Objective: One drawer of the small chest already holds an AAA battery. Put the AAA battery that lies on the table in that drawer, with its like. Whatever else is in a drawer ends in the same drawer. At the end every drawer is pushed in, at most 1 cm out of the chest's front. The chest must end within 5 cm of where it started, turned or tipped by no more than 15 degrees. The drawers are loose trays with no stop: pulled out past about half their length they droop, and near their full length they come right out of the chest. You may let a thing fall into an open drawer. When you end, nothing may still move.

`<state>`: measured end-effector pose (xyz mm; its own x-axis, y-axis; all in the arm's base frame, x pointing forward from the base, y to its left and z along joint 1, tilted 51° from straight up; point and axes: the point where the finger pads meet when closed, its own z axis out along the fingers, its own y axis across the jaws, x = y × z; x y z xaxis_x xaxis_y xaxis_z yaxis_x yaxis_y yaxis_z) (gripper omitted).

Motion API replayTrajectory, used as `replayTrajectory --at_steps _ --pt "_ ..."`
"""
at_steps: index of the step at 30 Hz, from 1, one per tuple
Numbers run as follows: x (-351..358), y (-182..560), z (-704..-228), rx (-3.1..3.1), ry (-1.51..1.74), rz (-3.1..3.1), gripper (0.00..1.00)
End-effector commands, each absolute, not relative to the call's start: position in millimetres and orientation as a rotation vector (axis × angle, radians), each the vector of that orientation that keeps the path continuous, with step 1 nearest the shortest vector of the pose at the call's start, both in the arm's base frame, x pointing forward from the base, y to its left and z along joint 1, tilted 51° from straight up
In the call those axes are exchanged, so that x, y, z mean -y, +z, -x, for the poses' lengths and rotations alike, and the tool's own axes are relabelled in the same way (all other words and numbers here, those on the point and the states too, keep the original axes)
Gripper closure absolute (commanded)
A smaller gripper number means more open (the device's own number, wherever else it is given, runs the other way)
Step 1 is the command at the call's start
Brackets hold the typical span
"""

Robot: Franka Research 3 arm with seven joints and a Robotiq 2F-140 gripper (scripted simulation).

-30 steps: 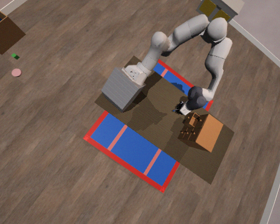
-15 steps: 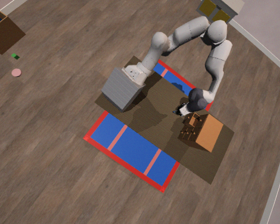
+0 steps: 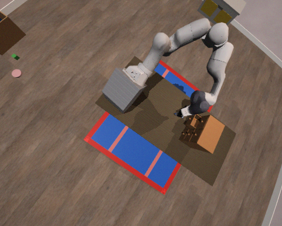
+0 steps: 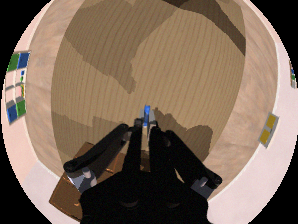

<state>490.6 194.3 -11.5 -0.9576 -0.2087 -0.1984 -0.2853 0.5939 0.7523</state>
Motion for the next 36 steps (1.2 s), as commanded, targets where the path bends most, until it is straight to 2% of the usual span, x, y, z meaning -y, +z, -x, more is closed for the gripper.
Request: replayTrajectory --at_steps 1,14,36 --pt "-195.0 -11.1 -490.3 -2.789 1.34 0.301 0.97" --pt "-181.4 -0.1 -491.3 -2.79 1.34 0.3 0.97" --pt "-111.1 57.0 -496.6 -2.79 1.34 0.3 0.97"
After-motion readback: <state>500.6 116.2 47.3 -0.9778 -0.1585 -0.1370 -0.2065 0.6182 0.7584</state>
